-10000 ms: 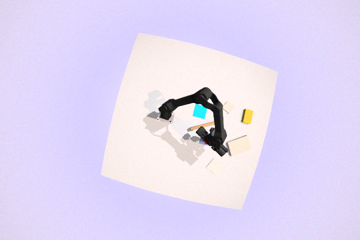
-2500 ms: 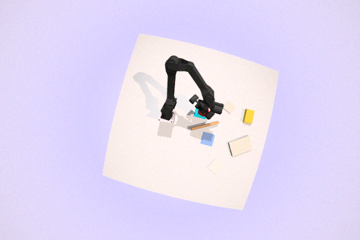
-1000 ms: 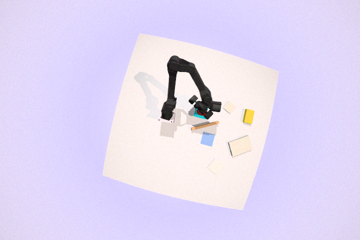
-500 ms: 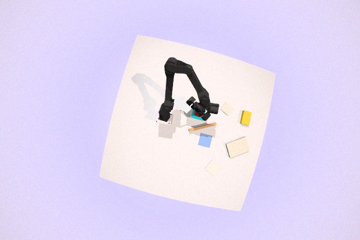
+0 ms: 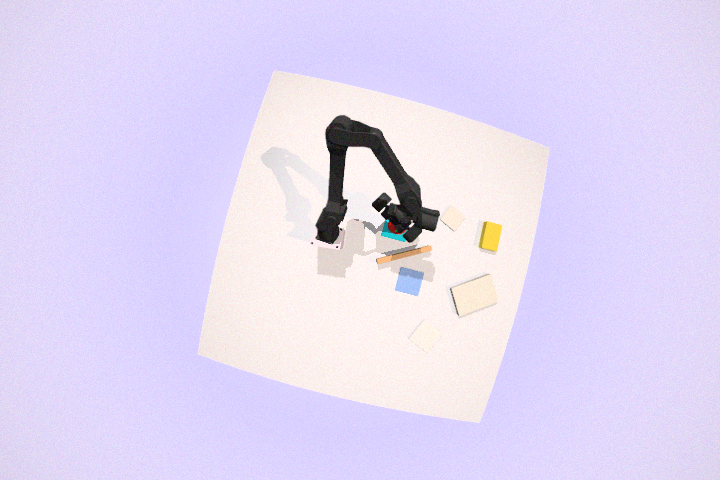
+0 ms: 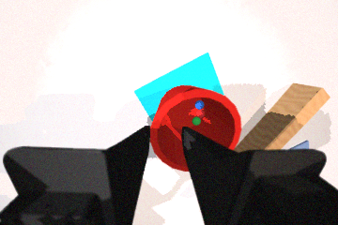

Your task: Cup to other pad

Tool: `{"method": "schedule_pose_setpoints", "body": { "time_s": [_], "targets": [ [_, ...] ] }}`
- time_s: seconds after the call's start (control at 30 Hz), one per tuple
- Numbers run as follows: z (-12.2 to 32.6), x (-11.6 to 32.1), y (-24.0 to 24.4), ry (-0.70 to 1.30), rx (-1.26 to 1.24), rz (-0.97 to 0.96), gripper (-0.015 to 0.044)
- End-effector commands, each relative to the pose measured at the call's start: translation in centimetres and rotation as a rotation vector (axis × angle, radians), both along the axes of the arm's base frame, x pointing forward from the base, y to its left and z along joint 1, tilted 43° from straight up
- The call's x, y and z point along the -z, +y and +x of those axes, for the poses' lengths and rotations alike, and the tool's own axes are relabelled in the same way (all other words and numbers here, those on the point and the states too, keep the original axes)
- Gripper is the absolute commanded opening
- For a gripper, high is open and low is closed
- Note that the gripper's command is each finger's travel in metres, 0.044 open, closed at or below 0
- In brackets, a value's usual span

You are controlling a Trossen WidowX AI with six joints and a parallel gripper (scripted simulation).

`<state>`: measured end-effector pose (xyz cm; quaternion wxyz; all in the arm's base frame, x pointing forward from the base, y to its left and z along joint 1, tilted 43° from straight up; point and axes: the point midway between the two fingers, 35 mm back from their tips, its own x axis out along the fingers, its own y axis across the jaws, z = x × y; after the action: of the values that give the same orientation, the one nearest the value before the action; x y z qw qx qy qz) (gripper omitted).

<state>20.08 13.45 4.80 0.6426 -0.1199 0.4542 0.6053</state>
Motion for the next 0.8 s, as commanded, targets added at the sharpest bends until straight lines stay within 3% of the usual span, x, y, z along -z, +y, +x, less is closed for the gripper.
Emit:
{"method": "schedule_pose_setpoints", "body": {
  "time_s": [0.0,0.57,0.77],
  "targets": [
    [0.2,-0.4,-0.4,-0.005,-0.001,-0.002,0.0128],
    [0.4,-1.9,-1.8,-0.003,0.0,0.002,0.0128],
    [0.3,-1.6,-1.5,0.002,0.002,0.005,0.0285]
  ]
}}
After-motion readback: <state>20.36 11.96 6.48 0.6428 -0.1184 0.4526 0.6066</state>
